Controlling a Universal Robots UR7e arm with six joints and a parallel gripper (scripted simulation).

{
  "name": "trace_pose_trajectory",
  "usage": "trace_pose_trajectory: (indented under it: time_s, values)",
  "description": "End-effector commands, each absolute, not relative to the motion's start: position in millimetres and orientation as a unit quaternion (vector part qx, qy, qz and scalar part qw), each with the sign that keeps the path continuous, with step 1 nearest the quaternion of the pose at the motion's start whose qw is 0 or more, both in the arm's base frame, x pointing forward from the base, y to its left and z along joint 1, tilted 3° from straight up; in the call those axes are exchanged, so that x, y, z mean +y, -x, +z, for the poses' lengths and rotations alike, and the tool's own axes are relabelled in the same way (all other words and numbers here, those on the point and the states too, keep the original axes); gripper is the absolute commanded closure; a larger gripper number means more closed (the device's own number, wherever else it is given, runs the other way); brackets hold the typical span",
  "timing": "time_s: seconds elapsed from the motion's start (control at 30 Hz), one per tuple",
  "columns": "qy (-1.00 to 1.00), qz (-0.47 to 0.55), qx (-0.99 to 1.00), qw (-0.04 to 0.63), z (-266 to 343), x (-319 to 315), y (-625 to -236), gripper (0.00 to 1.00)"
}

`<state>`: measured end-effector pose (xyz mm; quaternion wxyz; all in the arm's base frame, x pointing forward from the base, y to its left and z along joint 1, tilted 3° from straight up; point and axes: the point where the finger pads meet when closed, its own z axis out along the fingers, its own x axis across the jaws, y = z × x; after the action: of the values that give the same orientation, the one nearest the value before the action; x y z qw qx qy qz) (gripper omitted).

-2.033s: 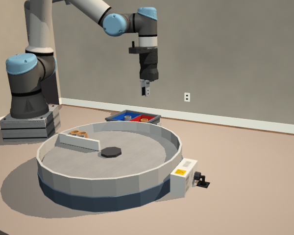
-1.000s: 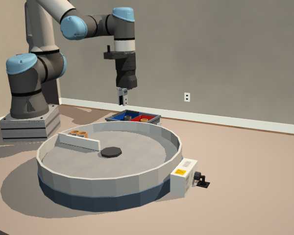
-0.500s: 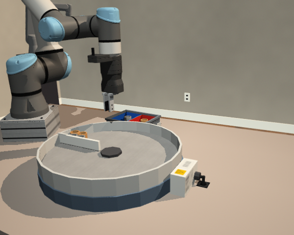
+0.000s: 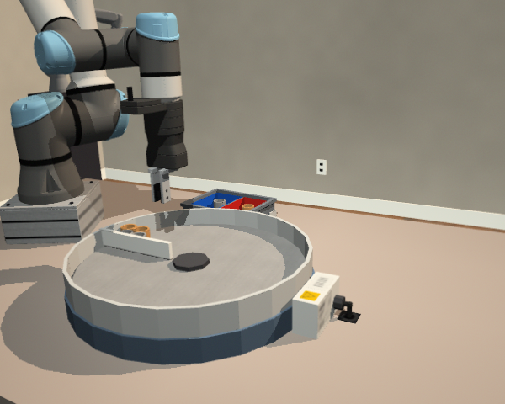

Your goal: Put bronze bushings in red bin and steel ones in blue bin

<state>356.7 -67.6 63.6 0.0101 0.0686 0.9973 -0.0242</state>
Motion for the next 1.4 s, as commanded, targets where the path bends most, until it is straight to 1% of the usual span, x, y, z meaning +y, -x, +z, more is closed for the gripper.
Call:
trace_pose_trajectory:
  time_s: [0.0,0.1,0.5,0.67,1.37]
  values:
    - [-0.053,-0.022,0.998,0.011,64,-105,-350,0.60]
    - [-0.046,-0.022,0.999,0.011,64,-126,-345,0.60]
    - [-0.046,-0.022,0.999,0.011,64,-126,-345,0.60]
    - [-0.047,-0.023,0.999,0.011,50,-126,-346,0.60]
    - [-0.046,-0.023,0.999,0.011,20,-128,-346,0.60]
